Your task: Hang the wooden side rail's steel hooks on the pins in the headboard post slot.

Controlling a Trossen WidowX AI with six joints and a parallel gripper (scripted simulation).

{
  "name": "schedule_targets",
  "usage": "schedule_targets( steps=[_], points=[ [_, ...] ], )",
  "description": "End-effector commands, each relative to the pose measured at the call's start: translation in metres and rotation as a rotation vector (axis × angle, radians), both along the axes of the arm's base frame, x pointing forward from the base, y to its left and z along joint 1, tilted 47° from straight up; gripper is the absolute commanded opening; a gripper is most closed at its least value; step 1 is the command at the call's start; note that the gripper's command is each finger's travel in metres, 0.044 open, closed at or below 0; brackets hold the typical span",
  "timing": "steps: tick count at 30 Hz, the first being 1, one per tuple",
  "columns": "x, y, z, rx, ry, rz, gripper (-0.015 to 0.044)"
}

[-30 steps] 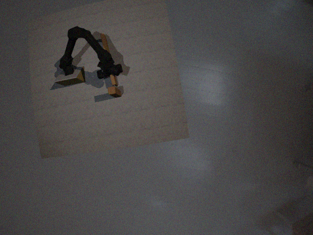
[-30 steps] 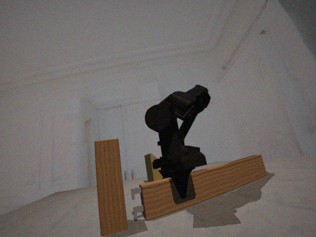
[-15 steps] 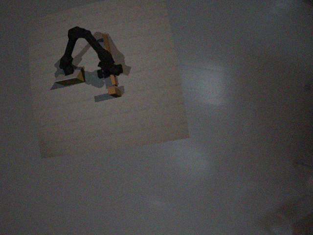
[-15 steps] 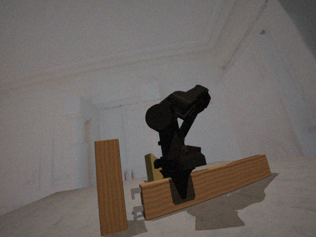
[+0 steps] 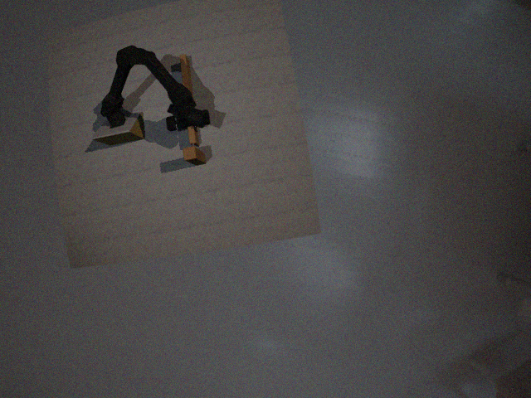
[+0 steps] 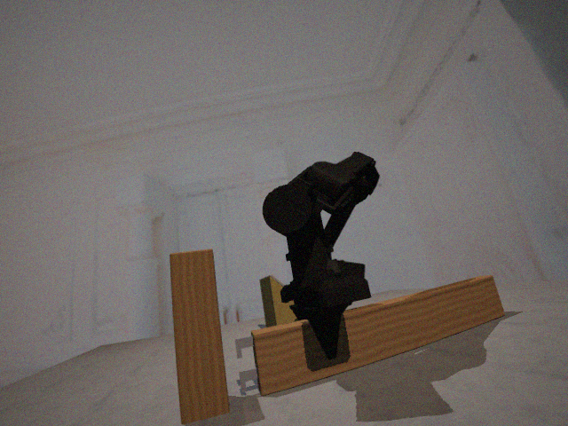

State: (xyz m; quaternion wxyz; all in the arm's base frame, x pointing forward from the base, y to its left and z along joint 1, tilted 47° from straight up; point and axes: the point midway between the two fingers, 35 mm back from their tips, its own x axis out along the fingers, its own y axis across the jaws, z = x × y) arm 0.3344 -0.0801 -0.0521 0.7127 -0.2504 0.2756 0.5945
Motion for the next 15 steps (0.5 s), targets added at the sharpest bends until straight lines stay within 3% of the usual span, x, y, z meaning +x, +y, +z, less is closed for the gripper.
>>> schedule_targets(
  steps=[1,15],
  points=[
    [0.0054,-0.0008,0.0005,0.003,-0.001,-0.009,0.0],
    [0.0113,-0.0018,0.0009,0.003,-0.001,-0.009,0.0]
  ],
)
